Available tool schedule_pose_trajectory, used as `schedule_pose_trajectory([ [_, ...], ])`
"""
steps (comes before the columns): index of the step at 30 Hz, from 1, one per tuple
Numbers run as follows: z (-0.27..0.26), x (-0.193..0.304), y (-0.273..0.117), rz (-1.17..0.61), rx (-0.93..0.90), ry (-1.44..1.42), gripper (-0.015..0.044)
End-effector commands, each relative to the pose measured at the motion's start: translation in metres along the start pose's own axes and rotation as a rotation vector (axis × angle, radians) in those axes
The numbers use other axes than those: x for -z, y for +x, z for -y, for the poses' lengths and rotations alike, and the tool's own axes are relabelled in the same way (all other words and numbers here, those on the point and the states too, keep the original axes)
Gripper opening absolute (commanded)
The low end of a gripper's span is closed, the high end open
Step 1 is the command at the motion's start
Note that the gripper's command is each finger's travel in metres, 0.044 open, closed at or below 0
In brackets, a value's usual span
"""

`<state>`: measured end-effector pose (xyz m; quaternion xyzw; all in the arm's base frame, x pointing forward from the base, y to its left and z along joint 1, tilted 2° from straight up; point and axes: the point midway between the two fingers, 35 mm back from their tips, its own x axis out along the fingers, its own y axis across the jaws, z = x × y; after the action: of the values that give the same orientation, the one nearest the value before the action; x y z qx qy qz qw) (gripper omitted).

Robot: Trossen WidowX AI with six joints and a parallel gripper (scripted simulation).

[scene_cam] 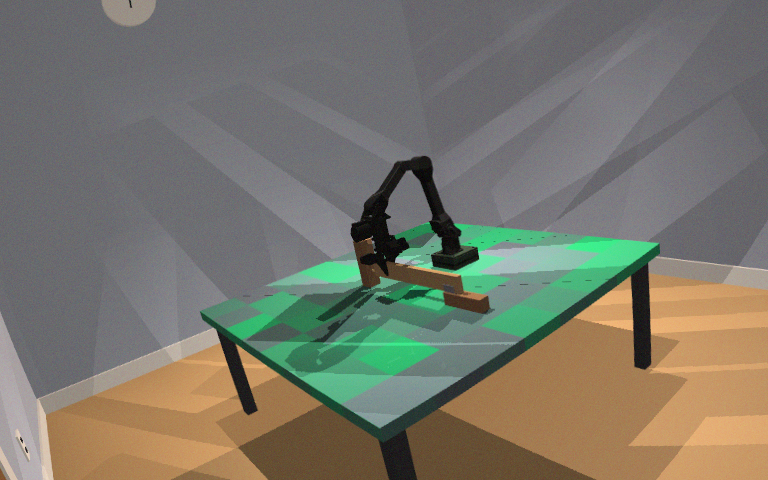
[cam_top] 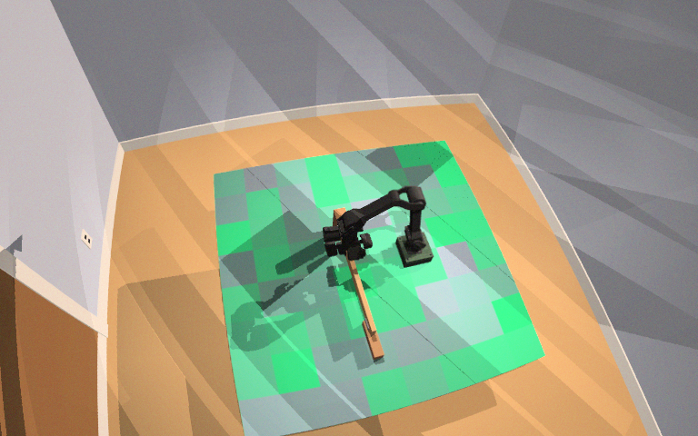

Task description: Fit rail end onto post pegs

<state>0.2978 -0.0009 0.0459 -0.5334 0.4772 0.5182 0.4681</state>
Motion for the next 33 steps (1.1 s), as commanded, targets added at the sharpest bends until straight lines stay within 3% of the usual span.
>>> schedule_pose_trajectory([
  [1, 0.0024, 0.0021, -0.0015, -0.004, 0.008, -0.004, 0.0000],
  [33, 0.0024, 0.0120, -0.0021, -0.005, 0.008, -0.004, 0.0000],
])
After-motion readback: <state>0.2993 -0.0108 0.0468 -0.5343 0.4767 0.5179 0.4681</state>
